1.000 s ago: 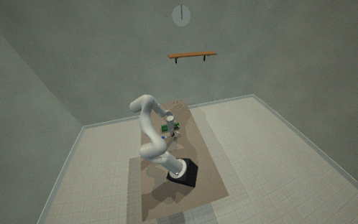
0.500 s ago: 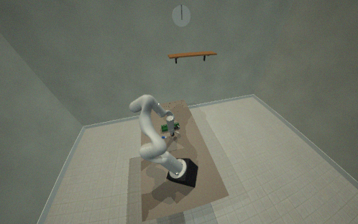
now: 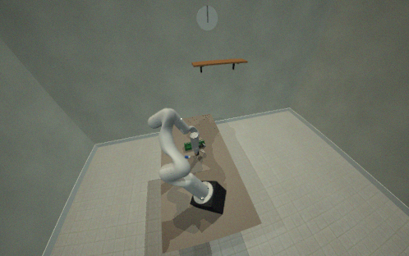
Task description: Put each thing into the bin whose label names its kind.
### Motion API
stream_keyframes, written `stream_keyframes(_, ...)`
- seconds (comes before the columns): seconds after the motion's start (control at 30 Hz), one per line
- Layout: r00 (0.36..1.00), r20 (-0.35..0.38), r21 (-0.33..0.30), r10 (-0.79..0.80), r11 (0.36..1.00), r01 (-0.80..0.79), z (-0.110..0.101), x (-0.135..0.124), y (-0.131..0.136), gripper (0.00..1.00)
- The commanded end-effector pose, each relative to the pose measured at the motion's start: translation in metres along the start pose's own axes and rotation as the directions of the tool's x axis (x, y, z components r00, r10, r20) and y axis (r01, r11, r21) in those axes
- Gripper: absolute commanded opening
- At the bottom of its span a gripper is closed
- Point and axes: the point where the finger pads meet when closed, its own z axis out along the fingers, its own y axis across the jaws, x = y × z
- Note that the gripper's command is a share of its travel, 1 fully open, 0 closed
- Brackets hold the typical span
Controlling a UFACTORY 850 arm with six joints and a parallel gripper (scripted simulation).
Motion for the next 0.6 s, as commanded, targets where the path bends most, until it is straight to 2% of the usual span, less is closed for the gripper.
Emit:
stream_keyframes(0.0,1.0,-0.001,0.001,0.0,1.0,0.0,0.0,0.0,-0.001,0.0)
stream_keyframes(0.43,1.0,-0.001,0.001,0.0,1.0,0.0,-0.04,0.0,-0.001,0.0)
stream_keyframes(0.57,1.0,-0.001,0.001,0.0,1.0,0.0,-0.047,0.0,-0.001,0.0)
